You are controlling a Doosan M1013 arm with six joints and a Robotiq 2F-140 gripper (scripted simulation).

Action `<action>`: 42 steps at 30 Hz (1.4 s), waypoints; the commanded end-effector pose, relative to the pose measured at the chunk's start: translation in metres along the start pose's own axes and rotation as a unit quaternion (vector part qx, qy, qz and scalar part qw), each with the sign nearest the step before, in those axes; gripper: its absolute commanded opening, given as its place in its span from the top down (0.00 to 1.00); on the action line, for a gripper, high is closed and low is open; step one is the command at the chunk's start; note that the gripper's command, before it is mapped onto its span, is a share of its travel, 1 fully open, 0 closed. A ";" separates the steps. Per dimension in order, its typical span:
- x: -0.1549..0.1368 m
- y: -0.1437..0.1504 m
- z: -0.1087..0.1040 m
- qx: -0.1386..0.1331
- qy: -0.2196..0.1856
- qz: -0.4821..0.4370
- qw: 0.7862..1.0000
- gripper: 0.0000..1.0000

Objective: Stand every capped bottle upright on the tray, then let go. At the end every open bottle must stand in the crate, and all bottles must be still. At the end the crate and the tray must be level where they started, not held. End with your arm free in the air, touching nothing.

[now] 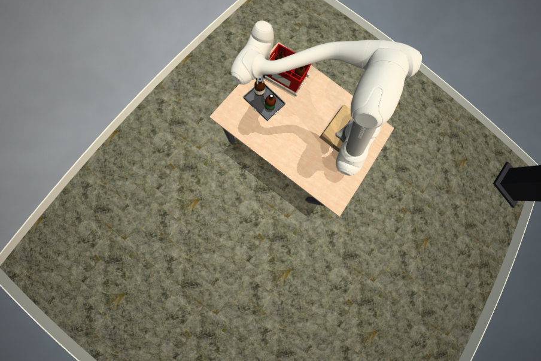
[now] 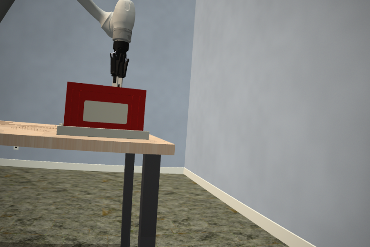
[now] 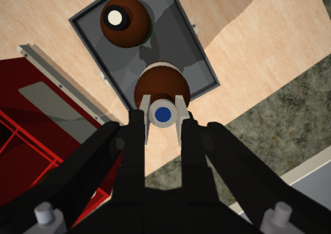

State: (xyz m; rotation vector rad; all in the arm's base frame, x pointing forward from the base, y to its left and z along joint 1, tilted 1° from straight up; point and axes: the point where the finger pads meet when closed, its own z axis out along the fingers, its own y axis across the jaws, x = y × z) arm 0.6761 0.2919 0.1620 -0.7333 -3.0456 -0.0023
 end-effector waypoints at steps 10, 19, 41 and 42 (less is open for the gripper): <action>-0.001 0.000 0.021 0.000 0.000 0.000 1.000 1.00; -0.001 0.000 0.031 0.000 0.000 0.000 1.000 1.00; 0.000 0.000 0.048 0.000 0.000 0.000 1.000 1.00; -0.001 0.000 0.049 0.000 0.000 0.000 1.000 1.00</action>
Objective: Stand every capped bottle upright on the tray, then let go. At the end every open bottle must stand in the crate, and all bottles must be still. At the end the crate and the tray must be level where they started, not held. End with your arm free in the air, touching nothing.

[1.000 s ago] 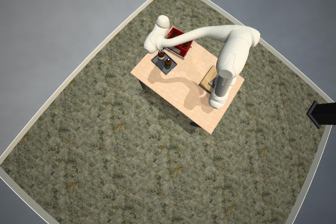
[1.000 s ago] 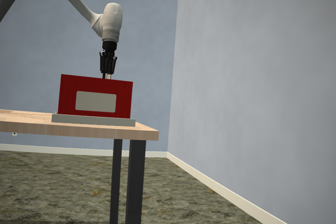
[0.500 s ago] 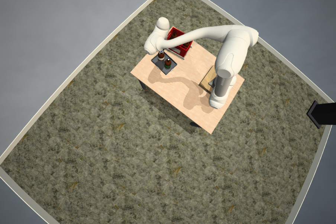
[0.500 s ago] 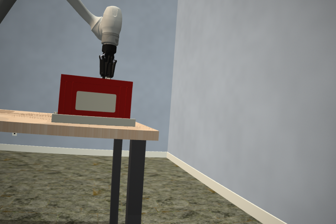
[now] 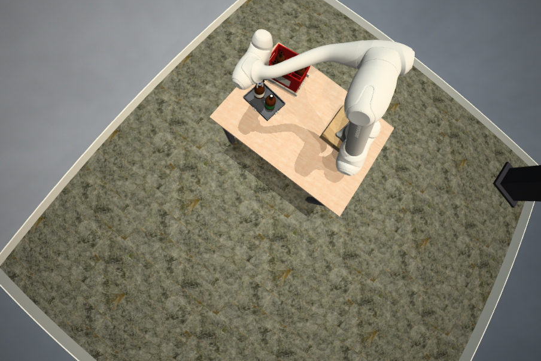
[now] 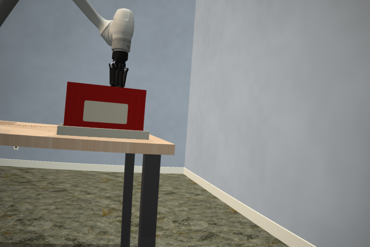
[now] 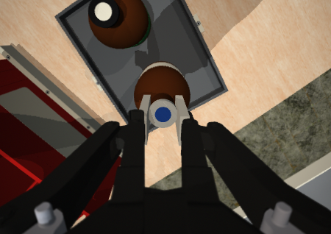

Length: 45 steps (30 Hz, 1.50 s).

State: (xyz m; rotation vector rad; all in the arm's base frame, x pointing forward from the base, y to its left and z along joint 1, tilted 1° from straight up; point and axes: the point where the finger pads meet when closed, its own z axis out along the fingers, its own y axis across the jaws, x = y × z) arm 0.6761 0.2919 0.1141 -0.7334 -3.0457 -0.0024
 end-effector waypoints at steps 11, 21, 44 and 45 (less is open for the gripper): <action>0.000 0.000 0.004 0.000 0.000 0.000 1.000 1.00; 0.000 0.000 0.008 0.000 0.000 0.000 1.000 1.00; 0.000 0.000 0.014 0.000 0.000 0.000 1.000 1.00; 0.000 0.000 0.015 0.000 0.000 0.000 1.000 1.00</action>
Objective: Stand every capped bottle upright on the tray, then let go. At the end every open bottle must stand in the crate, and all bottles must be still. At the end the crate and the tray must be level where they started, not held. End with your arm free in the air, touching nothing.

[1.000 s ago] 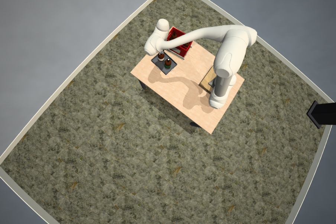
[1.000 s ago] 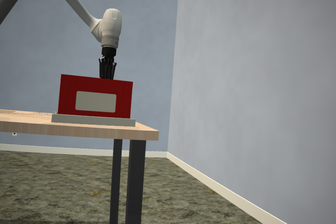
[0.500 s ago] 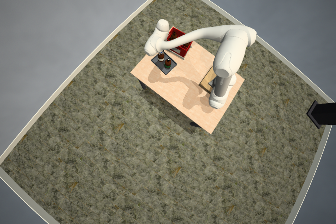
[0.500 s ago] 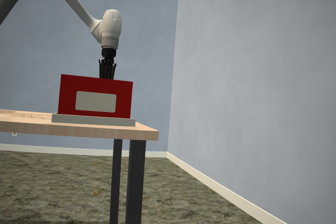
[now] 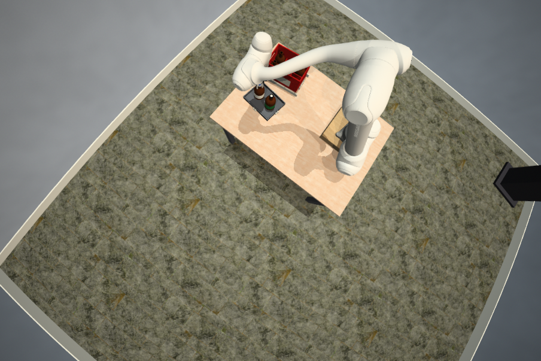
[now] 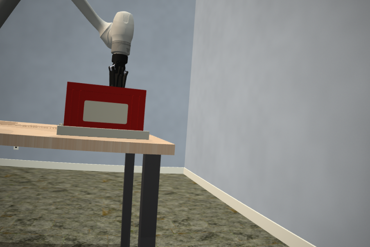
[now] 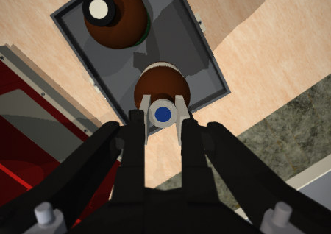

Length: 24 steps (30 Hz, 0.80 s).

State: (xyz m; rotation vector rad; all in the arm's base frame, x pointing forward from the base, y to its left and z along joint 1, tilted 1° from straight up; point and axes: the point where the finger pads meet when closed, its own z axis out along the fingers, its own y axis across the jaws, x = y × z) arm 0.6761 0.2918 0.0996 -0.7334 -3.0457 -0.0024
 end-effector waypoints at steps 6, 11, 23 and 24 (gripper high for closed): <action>0.000 0.000 0.001 0.000 0.000 0.000 1.000 1.00; 0.000 0.000 0.002 0.000 0.000 0.000 1.000 1.00; 0.000 0.000 0.002 0.000 0.000 0.000 1.000 0.00; 0.000 0.000 0.002 0.000 0.000 0.000 1.000 0.00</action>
